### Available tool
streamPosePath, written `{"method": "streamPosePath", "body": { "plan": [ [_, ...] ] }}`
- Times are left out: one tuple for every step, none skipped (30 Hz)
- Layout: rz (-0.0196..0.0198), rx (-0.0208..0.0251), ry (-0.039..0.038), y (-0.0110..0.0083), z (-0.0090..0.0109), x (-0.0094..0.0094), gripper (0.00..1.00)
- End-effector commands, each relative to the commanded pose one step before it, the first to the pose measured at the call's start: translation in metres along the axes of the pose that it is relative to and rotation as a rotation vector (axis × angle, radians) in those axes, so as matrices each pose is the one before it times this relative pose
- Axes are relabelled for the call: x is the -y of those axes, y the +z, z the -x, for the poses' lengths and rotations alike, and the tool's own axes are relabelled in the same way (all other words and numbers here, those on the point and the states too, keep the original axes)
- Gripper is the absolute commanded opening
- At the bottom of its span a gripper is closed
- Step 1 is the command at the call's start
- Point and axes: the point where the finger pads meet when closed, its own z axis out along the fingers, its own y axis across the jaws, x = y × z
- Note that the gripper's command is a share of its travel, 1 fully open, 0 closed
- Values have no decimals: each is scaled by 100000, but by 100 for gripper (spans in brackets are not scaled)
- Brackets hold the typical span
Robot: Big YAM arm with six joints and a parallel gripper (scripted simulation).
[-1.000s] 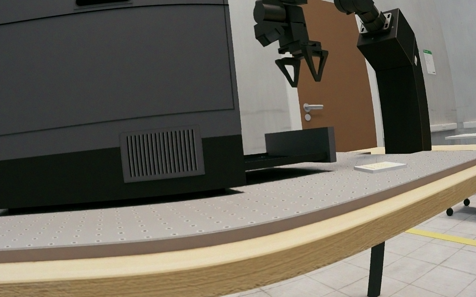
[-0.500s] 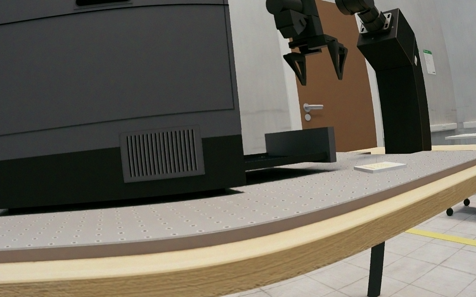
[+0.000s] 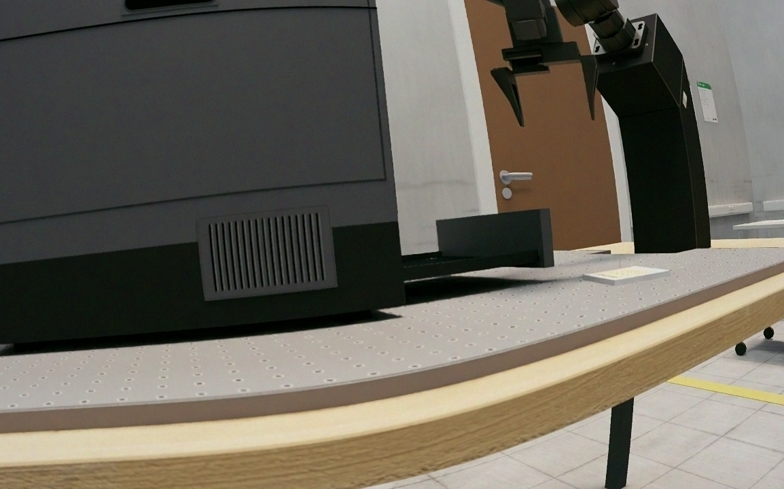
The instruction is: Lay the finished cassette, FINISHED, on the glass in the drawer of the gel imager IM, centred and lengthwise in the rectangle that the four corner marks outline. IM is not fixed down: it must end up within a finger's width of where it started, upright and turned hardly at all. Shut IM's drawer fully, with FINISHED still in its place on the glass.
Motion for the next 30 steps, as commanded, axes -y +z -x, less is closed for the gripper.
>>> {"method": "streamPosePath", "body": {
  "plan": [
    [961,1852,-13285,-660,2009,-1233,100],
    [0,0,0,0,0,0,100],
    [0,0,0,0,0,0,100],
    [-309,480,-3234,-231,392,-306,100],
    [-199,242,-3310,-164,365,-332,100],
    [-122,121,-3341,-122,342,-351,100],
    [24,-106,-3016,-56,312,-387,100],
    [324,-510,-185,16,280,-429,100],
    [-9,29,3,-161,389,-300,100],
    [-538,741,-3136,-341,453,-202,100],
    [-950,1397,-2840,-563,583,-17,100],
    [-420,562,-3171,-280,432,-214,100],
    [278,-411,-1685,-1,294,-423,100],
    [-492,584,-3169,-296,421,-202,100],
    [-404,457,-3226,-251,407,-224,100],
    [-312,333,-3292,-205,394,-249,100],
    [268,-351,-1704,-27,330,-392,100],
    [493,-613,-369,12,322,-424,100],
    [0,0,0,0,0,0,100],
    [0,0,0,0,0,0,100],
    [-2122,2,2540,794,-143,989,100],
    [362,198,-42,512,116,-70,100],
    [30,-57,-40,512,71,-11,100],
    [31,-56,-39,511,71,-11,100],
    [99,-103,-17,519,29,-17,100],
    [32,-58,-40,517,29,-17,100],
    [33,-57,-39,517,29,-17,100],
    [34,-57,-38,516,29,-17,100],
    [34,-56,-37,515,29,-17,100],
    [59,-70,-28,518,-16,-27,100]
  ]
}}
